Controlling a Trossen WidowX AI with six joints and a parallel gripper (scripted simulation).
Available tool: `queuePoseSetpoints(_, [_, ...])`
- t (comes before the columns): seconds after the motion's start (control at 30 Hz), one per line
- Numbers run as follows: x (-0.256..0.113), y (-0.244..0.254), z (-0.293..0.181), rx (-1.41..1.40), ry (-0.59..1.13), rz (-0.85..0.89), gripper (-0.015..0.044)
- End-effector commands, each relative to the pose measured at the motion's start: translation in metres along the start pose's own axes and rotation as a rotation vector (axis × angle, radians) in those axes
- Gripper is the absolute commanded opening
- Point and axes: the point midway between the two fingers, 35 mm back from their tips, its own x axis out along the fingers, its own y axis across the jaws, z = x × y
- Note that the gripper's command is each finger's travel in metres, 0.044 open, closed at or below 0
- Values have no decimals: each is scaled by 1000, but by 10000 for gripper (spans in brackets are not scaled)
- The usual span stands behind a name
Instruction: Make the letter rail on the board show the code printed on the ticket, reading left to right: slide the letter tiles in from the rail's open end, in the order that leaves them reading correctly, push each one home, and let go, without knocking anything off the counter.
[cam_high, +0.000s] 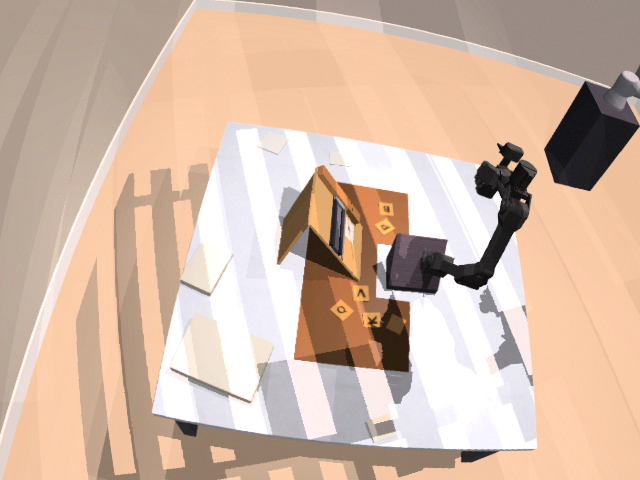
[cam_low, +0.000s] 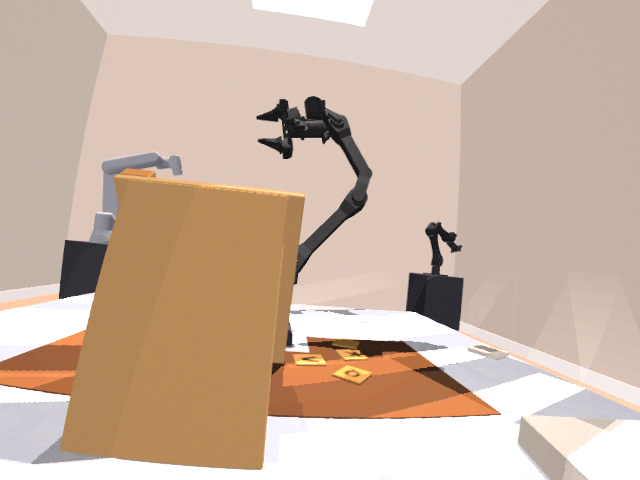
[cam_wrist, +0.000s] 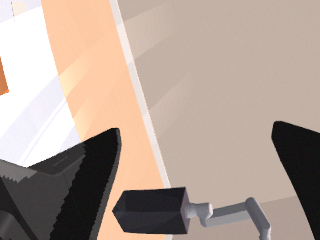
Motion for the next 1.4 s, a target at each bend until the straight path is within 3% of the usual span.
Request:
queuePoseSetpoints(0.0, [3, 1, 2, 2, -7, 4, 426])
queuePoseSetpoints(0.3, [109, 65, 81, 101, -295, 232, 440])
queuePoseSetpoints(0.6, [176, 197, 153, 237, -512, 584, 440])
queuePoseSetpoints(0.8, [183, 302, 175, 342, -594, 859, 440])
queuePoseSetpoints(1.03, [153, 412, 172, 474, -621, 1191, 440])
queuePoseSetpoints(1.37, [149, 421, 170, 487, -621, 1222, 440])
